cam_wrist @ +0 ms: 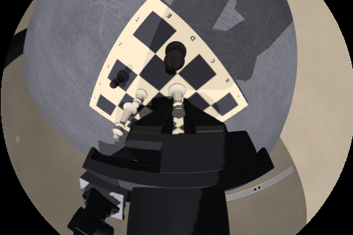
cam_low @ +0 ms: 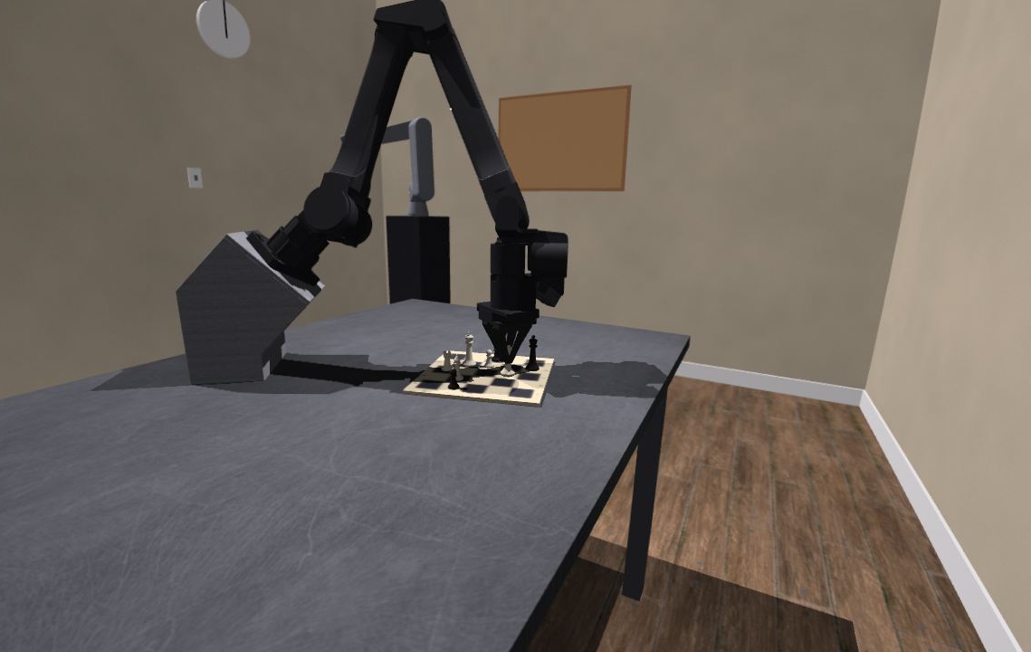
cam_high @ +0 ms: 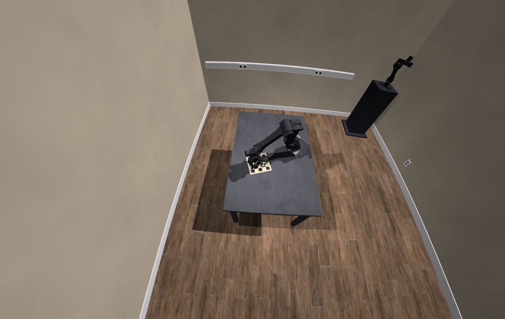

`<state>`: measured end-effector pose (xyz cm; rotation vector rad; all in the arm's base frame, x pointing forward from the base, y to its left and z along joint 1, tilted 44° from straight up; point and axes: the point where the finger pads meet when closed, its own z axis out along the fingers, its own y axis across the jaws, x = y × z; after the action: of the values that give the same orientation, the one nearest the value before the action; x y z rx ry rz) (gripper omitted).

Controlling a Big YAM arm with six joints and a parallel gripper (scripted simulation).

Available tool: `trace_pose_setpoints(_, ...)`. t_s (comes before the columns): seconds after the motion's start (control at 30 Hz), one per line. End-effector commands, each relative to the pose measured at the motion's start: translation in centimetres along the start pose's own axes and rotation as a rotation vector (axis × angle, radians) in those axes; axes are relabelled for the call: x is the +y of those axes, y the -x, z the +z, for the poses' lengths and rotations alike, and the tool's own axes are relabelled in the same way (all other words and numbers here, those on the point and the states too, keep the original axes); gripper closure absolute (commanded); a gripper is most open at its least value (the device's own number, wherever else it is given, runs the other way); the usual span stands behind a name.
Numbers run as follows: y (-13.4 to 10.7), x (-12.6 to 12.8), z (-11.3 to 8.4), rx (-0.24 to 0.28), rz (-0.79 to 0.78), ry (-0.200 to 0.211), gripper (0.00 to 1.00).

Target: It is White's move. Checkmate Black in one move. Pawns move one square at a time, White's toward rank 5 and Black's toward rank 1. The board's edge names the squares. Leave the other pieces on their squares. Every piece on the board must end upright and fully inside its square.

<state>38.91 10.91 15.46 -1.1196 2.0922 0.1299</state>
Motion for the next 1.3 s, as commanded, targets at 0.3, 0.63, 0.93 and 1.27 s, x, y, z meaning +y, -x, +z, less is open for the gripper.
trace_pose_setpoints(0.3,-0.26,0.51,0.63,0.006,0.008,0.012,1.00)
trace_pose_setpoints(0.63,-0.26,0.51,0.63,0.006,0.008,0.012,1.00)
trace_pose_setpoints(0.93,-0.26,0.51,0.63,0.006,0.008,0.012,0.84)
trace_pose_setpoints(1.27,-0.26,0.51,0.63,0.006,0.007,0.012,0.60)
